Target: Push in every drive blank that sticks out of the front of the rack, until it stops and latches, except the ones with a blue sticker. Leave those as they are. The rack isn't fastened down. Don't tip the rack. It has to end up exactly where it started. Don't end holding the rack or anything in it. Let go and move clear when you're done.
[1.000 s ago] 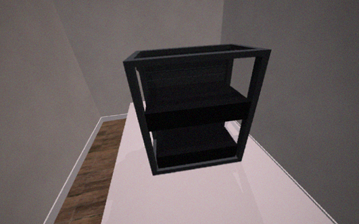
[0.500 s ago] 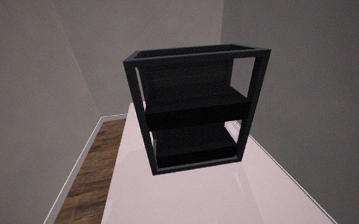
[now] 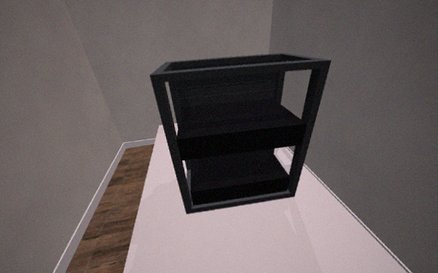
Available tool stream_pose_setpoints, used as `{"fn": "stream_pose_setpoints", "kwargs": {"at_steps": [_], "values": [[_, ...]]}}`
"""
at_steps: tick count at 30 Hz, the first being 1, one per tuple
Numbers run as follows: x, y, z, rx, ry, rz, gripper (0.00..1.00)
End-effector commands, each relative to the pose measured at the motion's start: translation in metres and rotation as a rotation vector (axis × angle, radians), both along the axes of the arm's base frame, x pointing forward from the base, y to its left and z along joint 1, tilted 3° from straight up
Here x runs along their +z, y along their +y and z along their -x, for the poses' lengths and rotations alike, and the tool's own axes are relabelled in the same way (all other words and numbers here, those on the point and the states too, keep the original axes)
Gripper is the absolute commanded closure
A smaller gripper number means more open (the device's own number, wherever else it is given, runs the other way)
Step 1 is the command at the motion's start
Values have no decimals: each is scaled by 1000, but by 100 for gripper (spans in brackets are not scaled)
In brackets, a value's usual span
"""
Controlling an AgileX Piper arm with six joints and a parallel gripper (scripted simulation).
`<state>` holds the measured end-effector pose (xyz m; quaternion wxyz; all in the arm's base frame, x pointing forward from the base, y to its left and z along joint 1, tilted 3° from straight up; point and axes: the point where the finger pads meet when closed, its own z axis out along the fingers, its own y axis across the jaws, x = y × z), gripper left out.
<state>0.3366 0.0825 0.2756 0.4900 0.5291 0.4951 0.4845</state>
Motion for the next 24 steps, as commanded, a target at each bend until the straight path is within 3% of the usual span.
{"fn": "stream_pose_setpoints", "kwargs": {"at_steps": [1,3,10,24], "values": [[0,7,-17,1,-6,0,0],[0,7,-17,1,-6,0,0],[-3,22,-46,1,-6,0,0],[-3,23,-49,1,-6,0,0]]}}
